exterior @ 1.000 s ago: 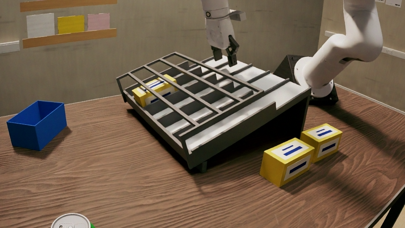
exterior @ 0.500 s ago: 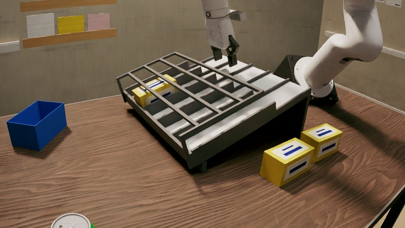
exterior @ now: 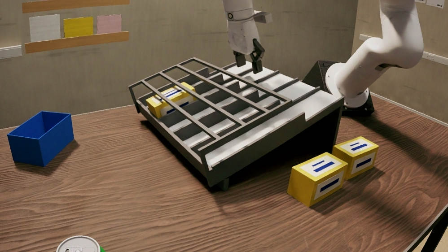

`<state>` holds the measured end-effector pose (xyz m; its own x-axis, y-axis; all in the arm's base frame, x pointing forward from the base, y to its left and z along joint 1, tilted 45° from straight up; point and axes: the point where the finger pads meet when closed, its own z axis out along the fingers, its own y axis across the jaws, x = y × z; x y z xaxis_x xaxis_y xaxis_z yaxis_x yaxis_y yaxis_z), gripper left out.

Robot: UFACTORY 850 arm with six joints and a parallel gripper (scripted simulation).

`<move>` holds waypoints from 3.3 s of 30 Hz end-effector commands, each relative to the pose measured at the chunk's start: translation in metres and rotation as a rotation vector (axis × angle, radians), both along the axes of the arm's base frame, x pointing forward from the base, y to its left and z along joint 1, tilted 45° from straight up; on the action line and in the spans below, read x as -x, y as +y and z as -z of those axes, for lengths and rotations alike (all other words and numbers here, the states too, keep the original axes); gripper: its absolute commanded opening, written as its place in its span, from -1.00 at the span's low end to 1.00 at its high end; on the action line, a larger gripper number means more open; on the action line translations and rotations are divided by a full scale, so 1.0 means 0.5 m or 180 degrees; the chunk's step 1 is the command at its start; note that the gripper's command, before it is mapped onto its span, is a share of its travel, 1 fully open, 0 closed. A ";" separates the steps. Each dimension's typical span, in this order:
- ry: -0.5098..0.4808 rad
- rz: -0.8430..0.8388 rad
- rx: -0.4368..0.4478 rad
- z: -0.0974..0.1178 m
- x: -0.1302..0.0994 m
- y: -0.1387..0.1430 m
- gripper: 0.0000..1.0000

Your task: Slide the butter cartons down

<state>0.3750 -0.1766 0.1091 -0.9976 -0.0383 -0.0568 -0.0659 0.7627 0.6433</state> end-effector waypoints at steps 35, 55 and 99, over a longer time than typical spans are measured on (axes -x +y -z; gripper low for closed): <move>-0.0003 0.0002 0.0003 -0.001 -0.001 -0.001 0.80; -0.0003 0.0002 0.0003 -0.001 -0.001 -0.001 0.83; -0.0003 0.0002 0.0003 -0.001 -0.001 -0.001 1.00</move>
<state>0.3750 -0.1766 0.1091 -0.9976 -0.0383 -0.0568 -0.0659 0.7627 0.6433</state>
